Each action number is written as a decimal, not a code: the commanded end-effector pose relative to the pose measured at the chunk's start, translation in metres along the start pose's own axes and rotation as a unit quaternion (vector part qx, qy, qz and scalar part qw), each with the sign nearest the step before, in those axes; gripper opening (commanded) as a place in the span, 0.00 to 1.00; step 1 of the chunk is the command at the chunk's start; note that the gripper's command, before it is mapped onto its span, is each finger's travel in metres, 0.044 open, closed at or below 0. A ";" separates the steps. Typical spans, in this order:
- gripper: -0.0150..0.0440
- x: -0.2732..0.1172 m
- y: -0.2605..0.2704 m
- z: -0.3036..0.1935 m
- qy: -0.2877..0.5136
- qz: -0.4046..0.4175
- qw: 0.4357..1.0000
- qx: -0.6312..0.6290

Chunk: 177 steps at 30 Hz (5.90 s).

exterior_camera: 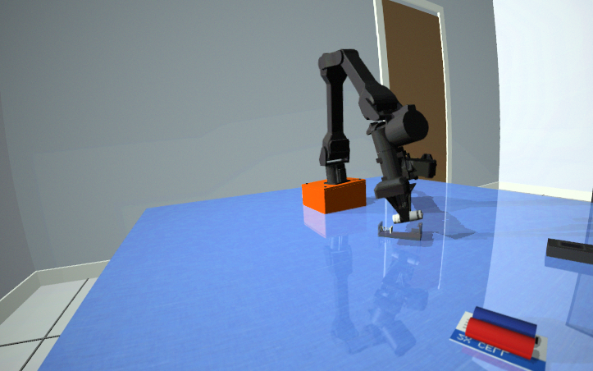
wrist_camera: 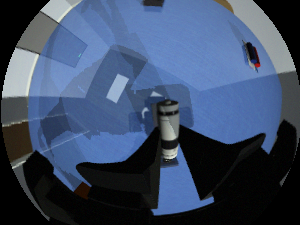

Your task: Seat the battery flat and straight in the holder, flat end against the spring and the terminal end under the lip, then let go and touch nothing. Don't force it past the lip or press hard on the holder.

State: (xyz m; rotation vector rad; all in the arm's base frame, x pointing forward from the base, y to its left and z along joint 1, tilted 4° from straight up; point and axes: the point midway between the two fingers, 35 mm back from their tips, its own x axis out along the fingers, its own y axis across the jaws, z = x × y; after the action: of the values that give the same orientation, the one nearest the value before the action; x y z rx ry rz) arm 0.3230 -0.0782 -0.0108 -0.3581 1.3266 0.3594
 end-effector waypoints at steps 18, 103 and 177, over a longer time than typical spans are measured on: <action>0.36 0.012 0.000 -0.009 -0.087 0.004 0.996 0.000; 0.36 0.025 0.000 -0.026 0.034 0.020 0.999 0.007; 0.54 0.022 0.000 -0.005 0.135 0.018 0.991 0.000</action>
State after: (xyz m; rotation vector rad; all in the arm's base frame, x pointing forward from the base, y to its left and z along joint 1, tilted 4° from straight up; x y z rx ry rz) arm 0.3215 -0.0789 -0.0390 -0.3931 1.6054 0.3528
